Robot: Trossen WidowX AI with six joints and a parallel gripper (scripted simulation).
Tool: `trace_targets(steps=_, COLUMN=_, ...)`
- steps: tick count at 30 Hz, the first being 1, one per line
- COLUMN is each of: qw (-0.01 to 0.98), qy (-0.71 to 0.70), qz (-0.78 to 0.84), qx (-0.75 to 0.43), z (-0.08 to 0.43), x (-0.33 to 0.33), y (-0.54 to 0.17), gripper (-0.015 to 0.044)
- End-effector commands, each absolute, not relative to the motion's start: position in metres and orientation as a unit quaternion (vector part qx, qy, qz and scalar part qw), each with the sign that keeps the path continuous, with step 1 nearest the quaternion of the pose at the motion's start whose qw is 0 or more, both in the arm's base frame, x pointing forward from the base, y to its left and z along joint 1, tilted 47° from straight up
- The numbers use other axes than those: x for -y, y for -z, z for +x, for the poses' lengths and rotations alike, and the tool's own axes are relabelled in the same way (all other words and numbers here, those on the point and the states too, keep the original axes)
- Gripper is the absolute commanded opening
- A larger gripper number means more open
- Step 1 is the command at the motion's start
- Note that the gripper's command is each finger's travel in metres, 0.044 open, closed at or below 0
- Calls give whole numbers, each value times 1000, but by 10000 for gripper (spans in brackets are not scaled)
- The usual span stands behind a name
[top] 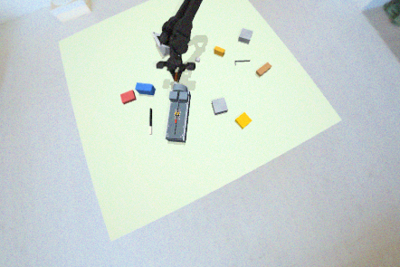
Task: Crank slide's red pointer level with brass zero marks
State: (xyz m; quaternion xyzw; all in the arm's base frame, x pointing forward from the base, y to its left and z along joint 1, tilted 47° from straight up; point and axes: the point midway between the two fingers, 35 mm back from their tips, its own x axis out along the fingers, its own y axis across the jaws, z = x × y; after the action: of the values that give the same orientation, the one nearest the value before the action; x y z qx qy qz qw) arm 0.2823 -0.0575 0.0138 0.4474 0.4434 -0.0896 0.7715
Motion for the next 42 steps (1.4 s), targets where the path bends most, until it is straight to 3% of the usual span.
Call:
trace_targets(steps=1, qw=776, qy=88, qz=447, qx=-436, z=285, x=59, y=-23, gripper=0)
trace_targets(steps=42, qw=776, qy=88, qz=448, qx=-436, z=294, x=52, y=-36, gripper=0)
